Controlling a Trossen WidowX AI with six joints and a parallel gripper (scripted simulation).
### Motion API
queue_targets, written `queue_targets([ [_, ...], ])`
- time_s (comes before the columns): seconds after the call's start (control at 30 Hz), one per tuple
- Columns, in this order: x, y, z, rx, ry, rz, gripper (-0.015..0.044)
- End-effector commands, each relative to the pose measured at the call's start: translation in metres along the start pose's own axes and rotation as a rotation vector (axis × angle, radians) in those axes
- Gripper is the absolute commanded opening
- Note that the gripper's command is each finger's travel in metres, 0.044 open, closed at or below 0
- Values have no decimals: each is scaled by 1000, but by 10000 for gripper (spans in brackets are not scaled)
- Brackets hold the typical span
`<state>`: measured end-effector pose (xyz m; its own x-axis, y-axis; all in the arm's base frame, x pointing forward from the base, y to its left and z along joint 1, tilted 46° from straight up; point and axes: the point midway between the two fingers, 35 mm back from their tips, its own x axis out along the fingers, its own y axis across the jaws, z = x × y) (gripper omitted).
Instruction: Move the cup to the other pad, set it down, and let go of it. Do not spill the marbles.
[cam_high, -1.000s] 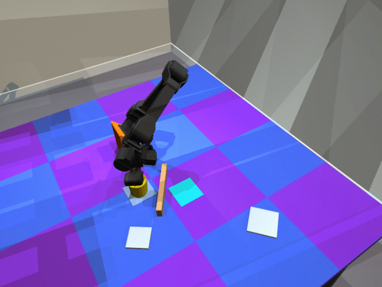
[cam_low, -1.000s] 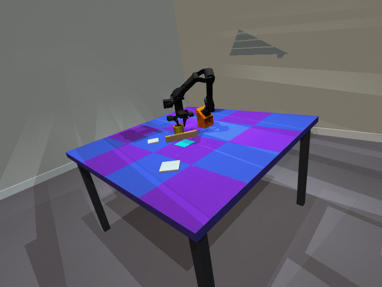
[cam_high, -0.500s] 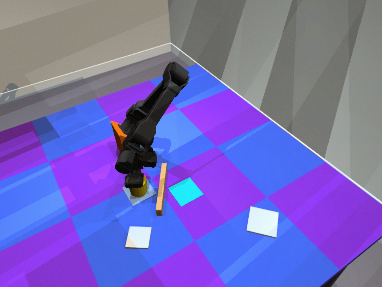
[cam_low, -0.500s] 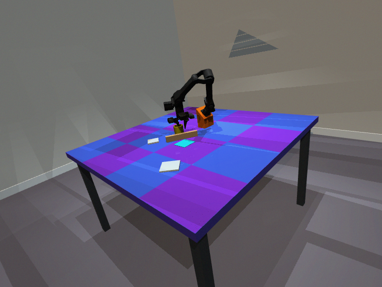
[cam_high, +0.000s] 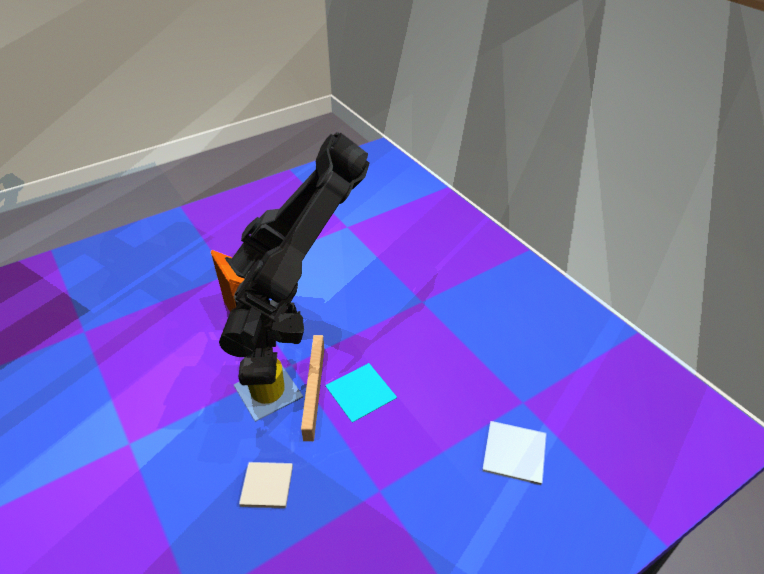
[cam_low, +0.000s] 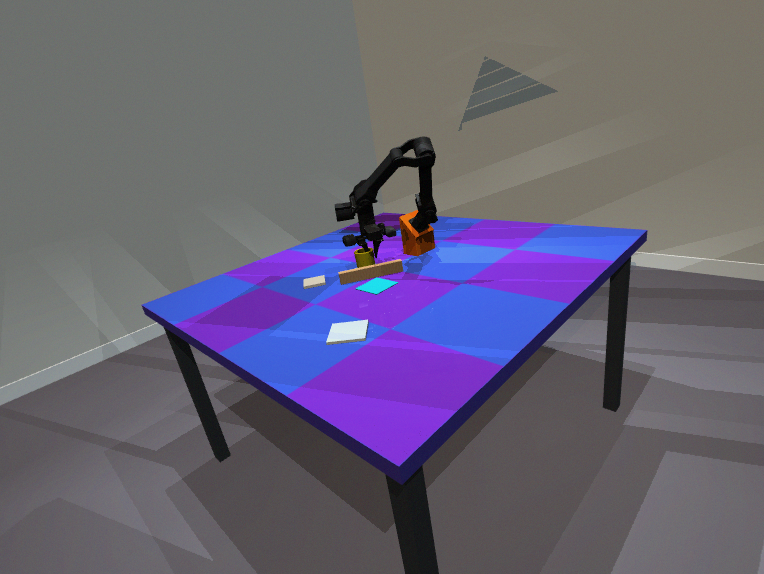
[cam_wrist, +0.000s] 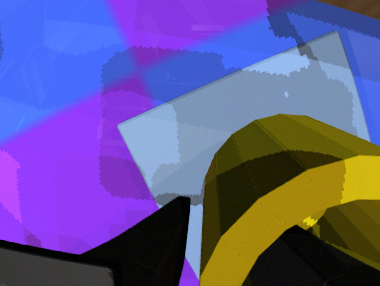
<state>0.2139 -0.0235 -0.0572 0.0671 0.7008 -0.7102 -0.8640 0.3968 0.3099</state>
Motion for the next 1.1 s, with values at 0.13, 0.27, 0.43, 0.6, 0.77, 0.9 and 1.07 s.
queue_targets([
  [0.13,0,0,0,0,0,0,47],
  [0.27,0,0,0,0,0,0,20],
  [0.43,-6,-1,0,1,1,-1,0],
  [0.6,-22,-2,-1,3,1,0,0],
  [0.77,-41,-2,-2,6,1,1,0],
  [0.9,-57,-2,-2,8,-1,3,0],
  [1.07,-66,0,-3,8,-3,4,0],
])
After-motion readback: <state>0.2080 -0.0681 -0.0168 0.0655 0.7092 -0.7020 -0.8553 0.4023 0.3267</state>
